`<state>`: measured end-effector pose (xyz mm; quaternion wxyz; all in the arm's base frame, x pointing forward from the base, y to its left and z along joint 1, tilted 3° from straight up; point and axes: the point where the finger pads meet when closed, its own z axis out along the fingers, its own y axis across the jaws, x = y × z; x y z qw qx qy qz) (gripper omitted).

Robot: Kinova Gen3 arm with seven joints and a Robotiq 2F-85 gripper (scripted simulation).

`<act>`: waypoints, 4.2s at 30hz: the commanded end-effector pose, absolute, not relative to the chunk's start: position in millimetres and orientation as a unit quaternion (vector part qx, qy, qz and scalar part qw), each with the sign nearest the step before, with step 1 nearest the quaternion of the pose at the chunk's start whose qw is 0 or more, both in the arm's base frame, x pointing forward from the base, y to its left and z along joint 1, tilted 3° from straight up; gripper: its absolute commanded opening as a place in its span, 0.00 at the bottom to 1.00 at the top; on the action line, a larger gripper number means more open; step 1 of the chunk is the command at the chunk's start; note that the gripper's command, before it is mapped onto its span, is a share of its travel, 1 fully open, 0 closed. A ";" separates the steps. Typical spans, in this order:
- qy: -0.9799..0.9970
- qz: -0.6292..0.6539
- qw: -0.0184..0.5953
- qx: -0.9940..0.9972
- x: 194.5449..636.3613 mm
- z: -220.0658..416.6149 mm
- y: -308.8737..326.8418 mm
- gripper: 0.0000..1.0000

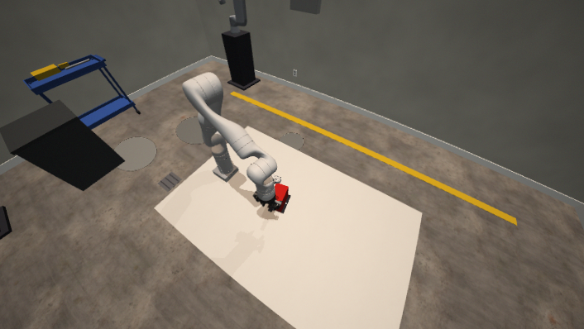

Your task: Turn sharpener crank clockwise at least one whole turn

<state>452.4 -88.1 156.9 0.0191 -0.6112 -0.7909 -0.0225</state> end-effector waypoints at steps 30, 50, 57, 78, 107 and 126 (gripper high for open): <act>-0.791 -0.022 0.021 -0.611 451.7 126.5 -86.0 0.53; -0.791 -0.022 0.021 -0.611 451.7 126.1 -85.9 0.53; -0.791 -0.022 0.021 -0.611 451.7 126.1 -85.9 0.53; -0.791 -0.022 0.021 -0.611 451.9 126.1 -86.0 0.53; -0.791 -0.022 0.021 -0.611 452.2 126.1 -86.0 0.53; -0.791 -0.022 0.021 -0.611 452.2 126.1 -86.0 0.53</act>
